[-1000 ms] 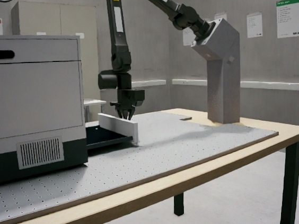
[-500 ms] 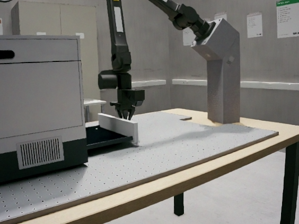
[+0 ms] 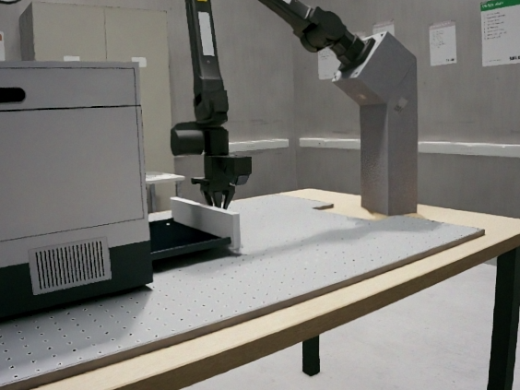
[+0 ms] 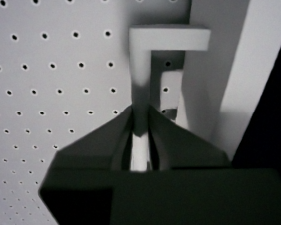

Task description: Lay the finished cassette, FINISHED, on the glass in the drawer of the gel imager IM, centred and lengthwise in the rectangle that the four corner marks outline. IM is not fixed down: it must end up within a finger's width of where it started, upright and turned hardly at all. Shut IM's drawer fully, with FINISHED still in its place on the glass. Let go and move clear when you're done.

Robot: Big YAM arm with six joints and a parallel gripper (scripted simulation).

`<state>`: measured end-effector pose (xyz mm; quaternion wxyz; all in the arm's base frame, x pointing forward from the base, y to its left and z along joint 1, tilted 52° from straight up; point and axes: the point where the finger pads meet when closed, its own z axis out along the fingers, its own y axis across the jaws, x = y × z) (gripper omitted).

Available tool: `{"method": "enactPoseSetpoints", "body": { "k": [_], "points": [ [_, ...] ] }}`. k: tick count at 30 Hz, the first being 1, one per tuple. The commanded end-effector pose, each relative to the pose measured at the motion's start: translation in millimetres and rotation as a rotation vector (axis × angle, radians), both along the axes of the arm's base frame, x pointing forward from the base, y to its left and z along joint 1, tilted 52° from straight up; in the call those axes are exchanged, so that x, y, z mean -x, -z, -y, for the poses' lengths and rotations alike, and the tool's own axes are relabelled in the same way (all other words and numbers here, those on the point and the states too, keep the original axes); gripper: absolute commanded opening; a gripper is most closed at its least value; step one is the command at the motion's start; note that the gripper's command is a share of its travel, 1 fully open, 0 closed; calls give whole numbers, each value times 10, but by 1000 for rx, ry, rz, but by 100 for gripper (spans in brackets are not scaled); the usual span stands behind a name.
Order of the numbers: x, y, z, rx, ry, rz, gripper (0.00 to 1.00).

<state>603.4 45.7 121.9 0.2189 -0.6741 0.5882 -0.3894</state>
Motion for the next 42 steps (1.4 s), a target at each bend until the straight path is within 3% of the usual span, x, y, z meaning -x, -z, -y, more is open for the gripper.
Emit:
{"method": "enactPoseSetpoints", "body": {
  "k": [1,12,18,19,40,42],
  "points": [
    [98,58,78,2,11,-26,7],
    [98,58,78,2,11,-26,7],
    [-9,-18,2,-1,6,-20,7],
    [34,29,20,1,7,-27,31],
    [15,-14,-3,1,0,-12,31],
    [75,-94,-22,-5,3,-6,31]
  ]
}}
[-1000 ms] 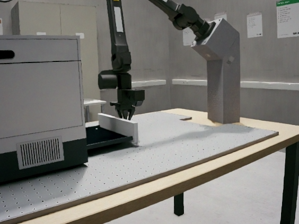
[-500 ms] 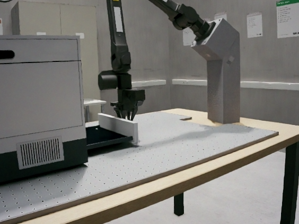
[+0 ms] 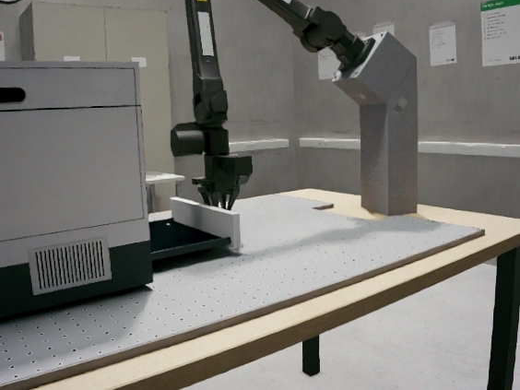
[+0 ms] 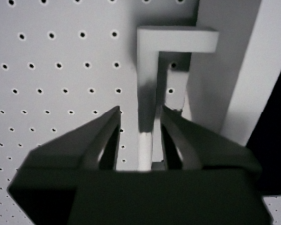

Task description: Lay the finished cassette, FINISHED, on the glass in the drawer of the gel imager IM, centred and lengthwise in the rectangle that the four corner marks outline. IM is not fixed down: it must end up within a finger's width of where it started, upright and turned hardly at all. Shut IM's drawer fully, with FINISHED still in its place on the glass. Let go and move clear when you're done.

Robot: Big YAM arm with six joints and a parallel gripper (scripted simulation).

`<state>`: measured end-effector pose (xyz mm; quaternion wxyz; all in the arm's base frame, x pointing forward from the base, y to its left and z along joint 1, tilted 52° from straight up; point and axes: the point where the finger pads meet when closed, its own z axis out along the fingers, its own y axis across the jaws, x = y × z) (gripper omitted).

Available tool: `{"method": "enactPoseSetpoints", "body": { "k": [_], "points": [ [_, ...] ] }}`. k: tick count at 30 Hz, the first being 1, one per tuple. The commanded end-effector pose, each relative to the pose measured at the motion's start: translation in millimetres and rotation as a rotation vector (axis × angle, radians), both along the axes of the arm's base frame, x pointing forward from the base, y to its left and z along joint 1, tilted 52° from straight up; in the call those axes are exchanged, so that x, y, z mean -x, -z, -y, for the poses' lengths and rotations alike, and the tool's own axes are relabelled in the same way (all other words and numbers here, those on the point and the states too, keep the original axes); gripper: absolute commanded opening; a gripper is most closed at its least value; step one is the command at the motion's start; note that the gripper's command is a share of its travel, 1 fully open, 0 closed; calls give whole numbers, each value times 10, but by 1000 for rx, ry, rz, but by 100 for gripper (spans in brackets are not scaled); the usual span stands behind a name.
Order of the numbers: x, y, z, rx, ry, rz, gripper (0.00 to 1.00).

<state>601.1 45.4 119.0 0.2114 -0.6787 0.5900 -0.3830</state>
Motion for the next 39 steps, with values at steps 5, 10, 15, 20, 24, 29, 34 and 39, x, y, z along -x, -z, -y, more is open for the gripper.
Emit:
{"method": "enactPoseSetpoints", "body": {
  "k": [5,10,15,20,24,29,34,39],
  "points": [
    [115,-158,-95,-8,-6,12,31],
    [164,-200,-105,-8,-6,12,31],
    [193,-226,-103,-8,-4,12,31],
    [243,-268,-122,-8,-6,12,31],
    [283,-303,-131,-8,-5,12,31],
    [332,-345,-133,-8,-4,12,31],
    [361,-370,-144,-7,-6,12,31],
    [412,-413,-158,-9,-5,12,31]
  ]
}}
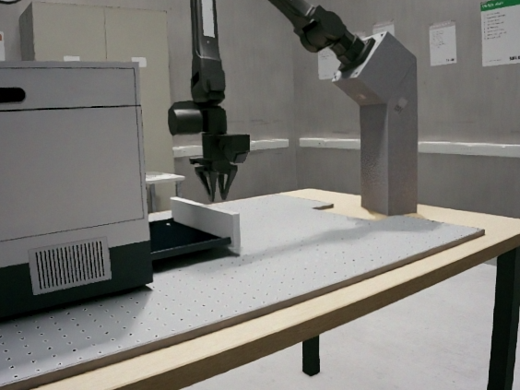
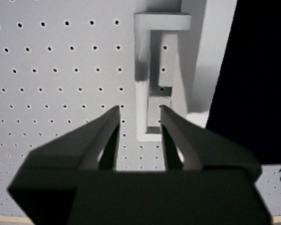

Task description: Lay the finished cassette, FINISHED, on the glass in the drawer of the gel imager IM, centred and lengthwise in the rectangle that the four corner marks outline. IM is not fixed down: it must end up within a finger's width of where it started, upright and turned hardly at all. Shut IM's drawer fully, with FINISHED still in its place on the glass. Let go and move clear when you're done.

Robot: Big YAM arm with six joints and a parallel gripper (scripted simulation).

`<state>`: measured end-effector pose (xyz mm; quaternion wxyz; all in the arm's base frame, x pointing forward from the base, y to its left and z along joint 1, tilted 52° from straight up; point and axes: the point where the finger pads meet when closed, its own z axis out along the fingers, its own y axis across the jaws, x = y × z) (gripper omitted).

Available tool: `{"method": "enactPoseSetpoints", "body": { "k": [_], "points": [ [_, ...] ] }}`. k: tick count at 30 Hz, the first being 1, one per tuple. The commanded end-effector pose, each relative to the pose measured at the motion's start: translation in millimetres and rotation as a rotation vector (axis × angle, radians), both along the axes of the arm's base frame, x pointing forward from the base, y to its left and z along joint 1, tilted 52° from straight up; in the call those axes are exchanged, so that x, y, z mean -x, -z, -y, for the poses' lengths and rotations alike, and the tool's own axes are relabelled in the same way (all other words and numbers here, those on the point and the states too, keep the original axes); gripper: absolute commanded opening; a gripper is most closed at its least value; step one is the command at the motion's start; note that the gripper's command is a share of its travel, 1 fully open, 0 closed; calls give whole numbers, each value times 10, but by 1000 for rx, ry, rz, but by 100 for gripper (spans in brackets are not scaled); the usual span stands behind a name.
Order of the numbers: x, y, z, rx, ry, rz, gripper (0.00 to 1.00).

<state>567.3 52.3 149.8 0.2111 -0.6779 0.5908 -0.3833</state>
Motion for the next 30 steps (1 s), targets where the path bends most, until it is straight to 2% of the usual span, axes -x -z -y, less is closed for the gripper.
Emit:
{"method": "enactPoseSetpoints", "body": {
  "k": [1,18,20,23,24,25,27,30],
  "points": [
    [84,-115,-91,-8,-8,12,31],
    [228,-239,-122,-8,-8,11,31],
    [158,-211,-62,-3,-2,12,31],
    [158,-211,-62,-3,-2,12,31],
    [241,-276,-111,-41,14,41,100],
    [291,-269,-117,-67,32,48,100],
    [291,-269,-117,-67,32,48,100],
    [421,-233,-98,-145,92,65,100]
  ]
}}
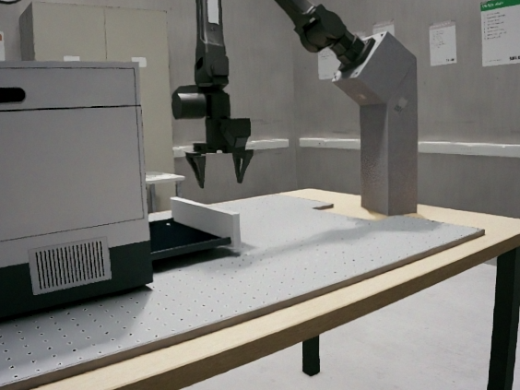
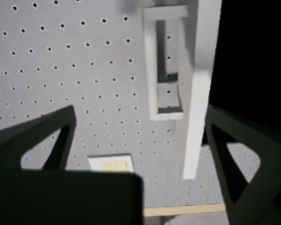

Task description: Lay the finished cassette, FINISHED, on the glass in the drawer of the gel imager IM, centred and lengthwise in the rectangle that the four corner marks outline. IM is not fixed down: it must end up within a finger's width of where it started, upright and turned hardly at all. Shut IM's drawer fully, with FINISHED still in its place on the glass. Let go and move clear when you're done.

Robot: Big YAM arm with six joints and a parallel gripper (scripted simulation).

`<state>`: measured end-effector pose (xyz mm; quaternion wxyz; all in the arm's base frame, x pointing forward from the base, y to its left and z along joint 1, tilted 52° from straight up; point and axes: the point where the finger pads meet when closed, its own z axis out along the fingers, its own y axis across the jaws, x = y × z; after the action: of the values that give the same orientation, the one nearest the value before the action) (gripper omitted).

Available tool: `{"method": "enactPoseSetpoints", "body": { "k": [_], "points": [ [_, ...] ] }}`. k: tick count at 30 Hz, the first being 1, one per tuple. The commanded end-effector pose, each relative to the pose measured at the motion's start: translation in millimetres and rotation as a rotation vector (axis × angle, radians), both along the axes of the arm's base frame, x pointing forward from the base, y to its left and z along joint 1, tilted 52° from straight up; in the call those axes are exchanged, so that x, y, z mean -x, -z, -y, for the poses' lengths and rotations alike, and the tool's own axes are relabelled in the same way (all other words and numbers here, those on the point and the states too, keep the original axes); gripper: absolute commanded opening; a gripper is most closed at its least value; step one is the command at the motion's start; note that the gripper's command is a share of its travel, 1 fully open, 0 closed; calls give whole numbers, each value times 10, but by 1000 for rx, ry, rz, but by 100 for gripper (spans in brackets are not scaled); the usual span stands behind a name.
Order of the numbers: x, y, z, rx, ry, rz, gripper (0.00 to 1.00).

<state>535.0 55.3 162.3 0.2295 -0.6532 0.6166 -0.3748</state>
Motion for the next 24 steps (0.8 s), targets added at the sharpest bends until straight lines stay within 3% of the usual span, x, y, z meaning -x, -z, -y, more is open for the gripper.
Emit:
{"method": "enactPoseSetpoints", "body": {
  "k": [1,12,14,24],
  "points": [
    [98,-108,-68,-105,66,52,100],
    [418,18,-15,-389,285,107,100],
    [418,18,-15,-389,285,107,100],
    [739,159,43,-647,487,156,100]
  ]
}}
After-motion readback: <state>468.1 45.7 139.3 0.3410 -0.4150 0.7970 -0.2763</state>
